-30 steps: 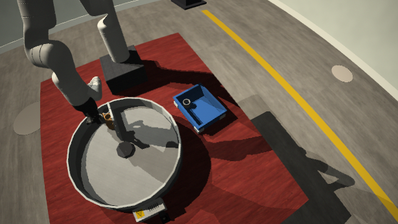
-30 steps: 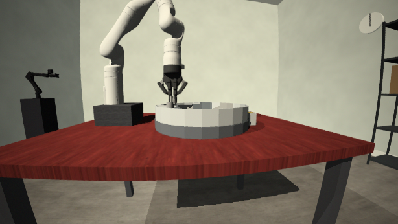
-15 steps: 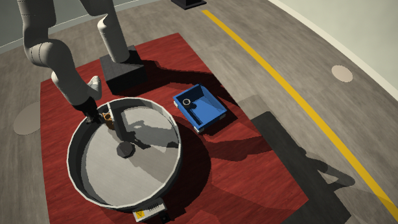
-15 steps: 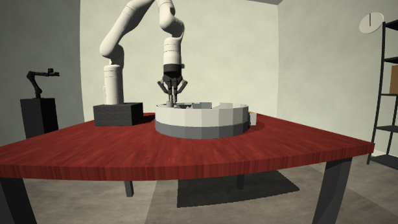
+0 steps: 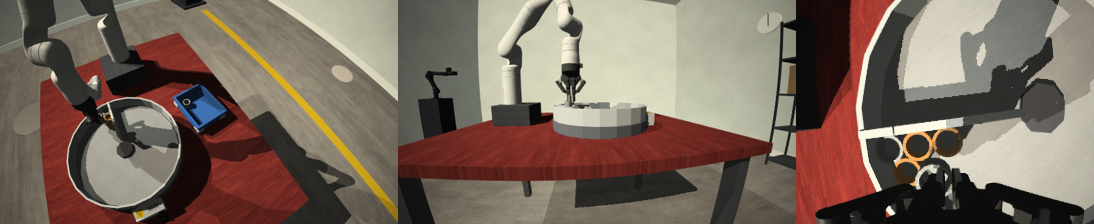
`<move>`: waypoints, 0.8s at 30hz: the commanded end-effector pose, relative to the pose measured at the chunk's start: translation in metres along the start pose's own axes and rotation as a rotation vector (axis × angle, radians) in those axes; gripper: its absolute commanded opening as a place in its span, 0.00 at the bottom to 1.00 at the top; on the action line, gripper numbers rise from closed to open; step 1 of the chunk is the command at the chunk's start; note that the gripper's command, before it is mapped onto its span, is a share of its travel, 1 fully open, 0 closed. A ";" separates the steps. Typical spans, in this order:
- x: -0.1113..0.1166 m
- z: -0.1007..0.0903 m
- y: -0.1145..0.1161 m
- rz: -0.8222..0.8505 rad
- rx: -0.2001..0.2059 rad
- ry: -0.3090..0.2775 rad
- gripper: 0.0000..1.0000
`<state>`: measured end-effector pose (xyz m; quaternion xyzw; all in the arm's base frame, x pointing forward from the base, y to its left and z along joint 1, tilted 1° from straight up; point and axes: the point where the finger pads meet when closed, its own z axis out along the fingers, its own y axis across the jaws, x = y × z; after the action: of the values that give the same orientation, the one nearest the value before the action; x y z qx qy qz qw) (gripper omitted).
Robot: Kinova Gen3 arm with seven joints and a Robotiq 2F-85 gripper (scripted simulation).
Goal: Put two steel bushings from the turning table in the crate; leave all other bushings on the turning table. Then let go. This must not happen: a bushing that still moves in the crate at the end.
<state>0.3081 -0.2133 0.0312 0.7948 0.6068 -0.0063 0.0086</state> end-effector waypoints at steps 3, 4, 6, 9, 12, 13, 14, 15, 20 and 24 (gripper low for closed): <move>-0.001 -0.004 0.003 0.001 -0.003 -0.002 0.00; -0.001 -0.004 0.003 0.001 -0.003 -0.002 0.00; -0.001 -0.004 0.003 0.001 -0.003 -0.002 0.00; -0.001 -0.004 0.003 0.001 -0.003 -0.002 0.00; -0.001 -0.004 0.003 0.001 -0.003 -0.002 0.00; -0.001 -0.004 0.003 0.001 -0.003 -0.002 0.00; -0.001 -0.004 0.003 0.001 -0.003 -0.002 0.00; -0.001 -0.004 0.003 0.001 -0.003 -0.002 0.00; 0.000 -0.025 0.001 0.001 -0.003 -0.002 0.00; 0.000 -0.025 0.001 0.001 -0.003 -0.002 0.00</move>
<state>0.3056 -0.2134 0.0511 0.7967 0.6043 -0.0076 0.0061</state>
